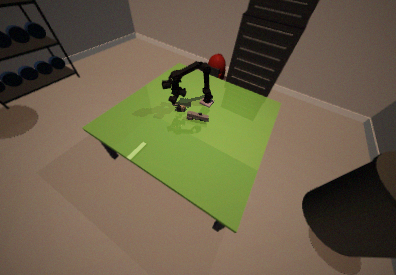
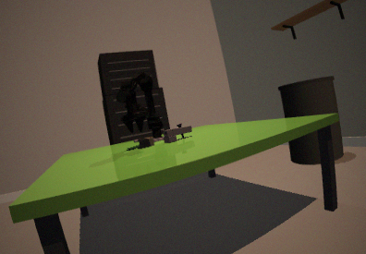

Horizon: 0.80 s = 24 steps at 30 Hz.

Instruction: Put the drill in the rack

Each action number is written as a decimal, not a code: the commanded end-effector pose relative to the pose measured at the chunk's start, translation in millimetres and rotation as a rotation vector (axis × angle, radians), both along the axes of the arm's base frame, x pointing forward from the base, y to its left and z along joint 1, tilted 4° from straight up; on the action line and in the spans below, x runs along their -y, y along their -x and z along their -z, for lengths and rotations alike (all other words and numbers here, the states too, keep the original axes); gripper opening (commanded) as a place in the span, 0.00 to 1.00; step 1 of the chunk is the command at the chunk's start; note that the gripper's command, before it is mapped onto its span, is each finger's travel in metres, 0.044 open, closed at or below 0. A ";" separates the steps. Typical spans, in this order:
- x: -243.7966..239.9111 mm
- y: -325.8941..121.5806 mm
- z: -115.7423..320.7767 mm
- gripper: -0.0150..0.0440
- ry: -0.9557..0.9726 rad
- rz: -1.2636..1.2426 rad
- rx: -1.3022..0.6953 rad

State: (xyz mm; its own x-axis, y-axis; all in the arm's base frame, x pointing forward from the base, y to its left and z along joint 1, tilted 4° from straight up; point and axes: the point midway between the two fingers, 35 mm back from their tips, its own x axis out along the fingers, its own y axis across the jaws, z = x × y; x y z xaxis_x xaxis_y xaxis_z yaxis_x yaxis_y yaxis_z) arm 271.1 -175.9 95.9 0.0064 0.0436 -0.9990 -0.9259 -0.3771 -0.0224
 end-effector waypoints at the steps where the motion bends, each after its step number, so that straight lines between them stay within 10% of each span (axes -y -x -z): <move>1: 12.3 18.4 -10.2 1.00 0.065 0.085 -0.028; 13: 60.6 190.3 -118.5 1.00 0.667 0.814 -0.166; 24: -1.8 339.2 -210.0 1.00 1.290 1.405 -0.260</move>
State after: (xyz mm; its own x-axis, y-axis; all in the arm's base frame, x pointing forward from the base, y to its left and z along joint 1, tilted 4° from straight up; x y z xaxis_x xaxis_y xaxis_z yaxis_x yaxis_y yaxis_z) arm -35.2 -199.5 285.7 -0.6620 -0.5436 -0.5160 -0.5752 0.8099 -0.1151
